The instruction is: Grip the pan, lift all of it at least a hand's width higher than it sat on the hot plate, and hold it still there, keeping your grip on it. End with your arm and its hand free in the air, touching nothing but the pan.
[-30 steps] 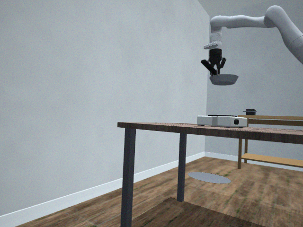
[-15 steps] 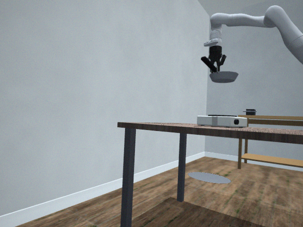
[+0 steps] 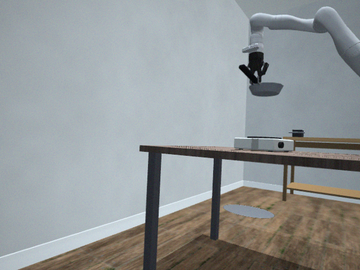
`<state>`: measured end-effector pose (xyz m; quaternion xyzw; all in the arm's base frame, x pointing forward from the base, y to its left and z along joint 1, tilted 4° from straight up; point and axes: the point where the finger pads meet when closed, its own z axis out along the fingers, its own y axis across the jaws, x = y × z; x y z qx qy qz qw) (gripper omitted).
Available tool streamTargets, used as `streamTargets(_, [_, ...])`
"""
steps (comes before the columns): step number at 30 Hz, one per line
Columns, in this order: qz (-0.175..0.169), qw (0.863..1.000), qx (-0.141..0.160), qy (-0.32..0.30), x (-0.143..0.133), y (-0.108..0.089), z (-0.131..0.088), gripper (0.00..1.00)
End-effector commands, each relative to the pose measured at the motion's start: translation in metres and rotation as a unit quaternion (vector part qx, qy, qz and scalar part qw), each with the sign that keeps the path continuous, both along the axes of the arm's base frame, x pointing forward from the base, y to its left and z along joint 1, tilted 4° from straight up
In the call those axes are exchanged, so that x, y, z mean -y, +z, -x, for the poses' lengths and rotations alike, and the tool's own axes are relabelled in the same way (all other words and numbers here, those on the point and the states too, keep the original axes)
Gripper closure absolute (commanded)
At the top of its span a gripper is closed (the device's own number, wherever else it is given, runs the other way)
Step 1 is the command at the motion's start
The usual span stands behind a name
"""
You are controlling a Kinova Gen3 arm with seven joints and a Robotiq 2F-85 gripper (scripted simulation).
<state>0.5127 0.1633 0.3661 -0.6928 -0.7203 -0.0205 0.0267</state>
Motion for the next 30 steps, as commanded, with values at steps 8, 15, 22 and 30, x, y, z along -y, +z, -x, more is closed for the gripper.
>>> streamTargets(8, [-0.001, 1.0, 0.002, 0.0, 0.0, 0.007, -0.001, 1.0])
streamTargets(15, [-0.001, 1.0, 0.002, 0.0, 0.0, 0.011, 0.0, 1.0])
streamTargets(22, [-0.001, 1.0, 0.002, 0.0, 0.001, 0.014, 0.0, 1.0])
streamTargets(30, [-0.001, 1.0, 0.002, 0.0, 0.001, 0.016, 0.0, 1.0])
